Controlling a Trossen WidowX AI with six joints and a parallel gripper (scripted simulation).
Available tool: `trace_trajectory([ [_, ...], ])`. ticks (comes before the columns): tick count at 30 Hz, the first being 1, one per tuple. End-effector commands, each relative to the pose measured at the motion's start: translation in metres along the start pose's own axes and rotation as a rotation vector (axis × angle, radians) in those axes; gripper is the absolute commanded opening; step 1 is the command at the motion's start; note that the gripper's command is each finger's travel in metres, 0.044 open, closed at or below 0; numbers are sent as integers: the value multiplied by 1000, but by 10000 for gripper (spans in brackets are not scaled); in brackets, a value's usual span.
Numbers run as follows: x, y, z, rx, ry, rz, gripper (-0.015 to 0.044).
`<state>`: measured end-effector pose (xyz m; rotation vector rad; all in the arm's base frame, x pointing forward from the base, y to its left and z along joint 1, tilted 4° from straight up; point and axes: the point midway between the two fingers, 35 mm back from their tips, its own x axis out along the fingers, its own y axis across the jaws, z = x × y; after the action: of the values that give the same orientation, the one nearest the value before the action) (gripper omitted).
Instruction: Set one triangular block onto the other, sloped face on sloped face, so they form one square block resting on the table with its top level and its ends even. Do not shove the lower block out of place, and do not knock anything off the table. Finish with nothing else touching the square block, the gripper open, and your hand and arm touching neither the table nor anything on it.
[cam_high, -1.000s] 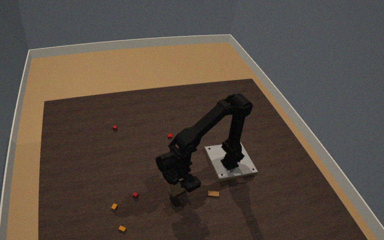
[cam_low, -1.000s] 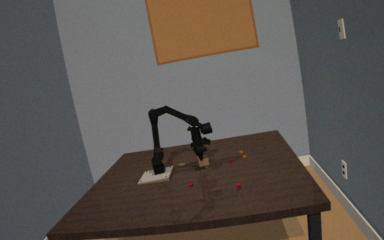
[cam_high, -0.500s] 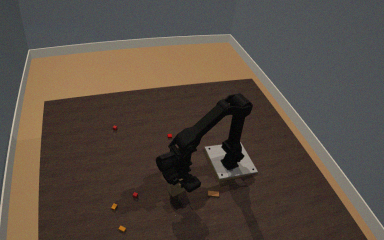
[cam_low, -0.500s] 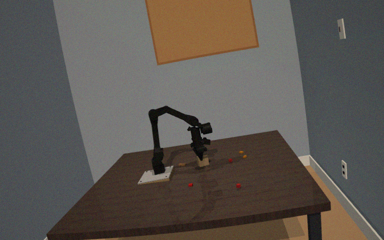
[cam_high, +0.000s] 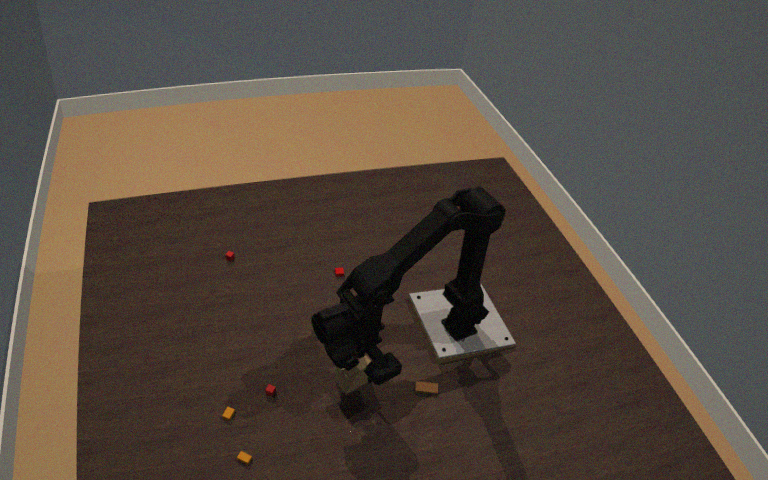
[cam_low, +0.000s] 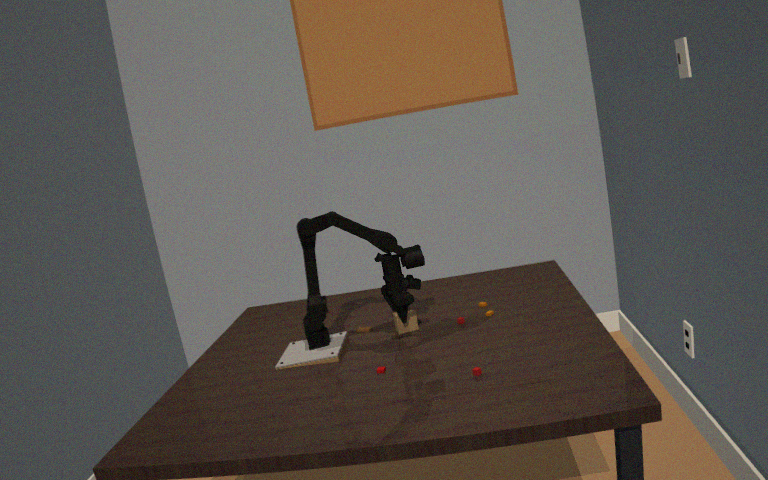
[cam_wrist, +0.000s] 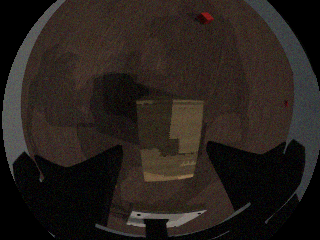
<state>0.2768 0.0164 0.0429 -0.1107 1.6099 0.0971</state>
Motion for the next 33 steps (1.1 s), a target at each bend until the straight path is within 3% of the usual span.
trace_trajectory([
  [1,0,0,0,0,0,0,440],
  [7,-9,0,2,0,0,0,440],
  [15,-108,0,1,0,0,0,440],
  [33,-105,0,2,-2,-10,-1,440],
])
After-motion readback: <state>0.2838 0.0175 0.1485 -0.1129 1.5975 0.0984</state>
